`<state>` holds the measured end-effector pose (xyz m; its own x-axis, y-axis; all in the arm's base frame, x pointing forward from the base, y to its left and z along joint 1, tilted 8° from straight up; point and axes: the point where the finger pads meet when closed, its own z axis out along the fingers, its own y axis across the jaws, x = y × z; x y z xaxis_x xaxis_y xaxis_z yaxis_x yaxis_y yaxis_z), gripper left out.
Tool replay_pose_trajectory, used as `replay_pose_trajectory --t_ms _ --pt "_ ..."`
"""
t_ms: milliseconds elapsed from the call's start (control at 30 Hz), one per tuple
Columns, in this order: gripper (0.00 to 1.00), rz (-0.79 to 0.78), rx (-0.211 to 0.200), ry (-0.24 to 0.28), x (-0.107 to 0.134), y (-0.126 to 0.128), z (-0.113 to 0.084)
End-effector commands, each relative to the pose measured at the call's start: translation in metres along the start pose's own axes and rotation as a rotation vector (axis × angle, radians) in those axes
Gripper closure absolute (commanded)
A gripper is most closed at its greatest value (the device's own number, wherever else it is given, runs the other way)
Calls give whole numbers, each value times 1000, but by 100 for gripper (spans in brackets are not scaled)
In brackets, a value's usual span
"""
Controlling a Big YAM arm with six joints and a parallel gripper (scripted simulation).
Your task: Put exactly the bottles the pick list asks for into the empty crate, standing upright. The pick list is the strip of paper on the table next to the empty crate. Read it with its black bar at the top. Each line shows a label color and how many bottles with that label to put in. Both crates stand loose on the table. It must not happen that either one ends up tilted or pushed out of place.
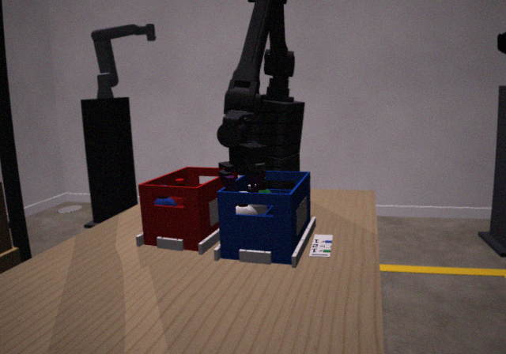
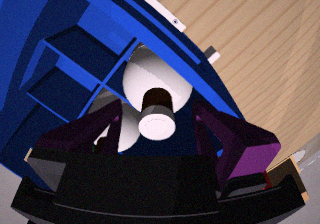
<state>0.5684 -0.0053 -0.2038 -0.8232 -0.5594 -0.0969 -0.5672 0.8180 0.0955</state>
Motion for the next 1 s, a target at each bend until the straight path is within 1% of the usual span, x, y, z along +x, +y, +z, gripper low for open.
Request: replay_pose_trajectory --t_ms 0,67,133,167,233,300,400,467,500,600,767,867,967 --pt "39 2 53 -54 -9 -26 -23" --pt "39 2 55 -57 -10 -27 -29" --pt "39 3 46 -47 -5 -23 -32" --pt "39 5 35 -35 -1 -20 -34" --pt "39 5 39 -39 -5 -22 -42" --pt "39 6 32 -31 0 -19 -45" --pt "39 -4 31 -30 -3 -14 -52" --pt "39 -4 31 -30 -3 -14 -52" --pt "39 -5 45 -47 -12 -21 -60" --pt "39 6 32 -31 1 -18 -63" --pt "39 5 37 -37 -2 -20 -79" --pt "39 6 32 -31 2 -17 -84" --pt "39 5 37 -37 -2 -19 -95"
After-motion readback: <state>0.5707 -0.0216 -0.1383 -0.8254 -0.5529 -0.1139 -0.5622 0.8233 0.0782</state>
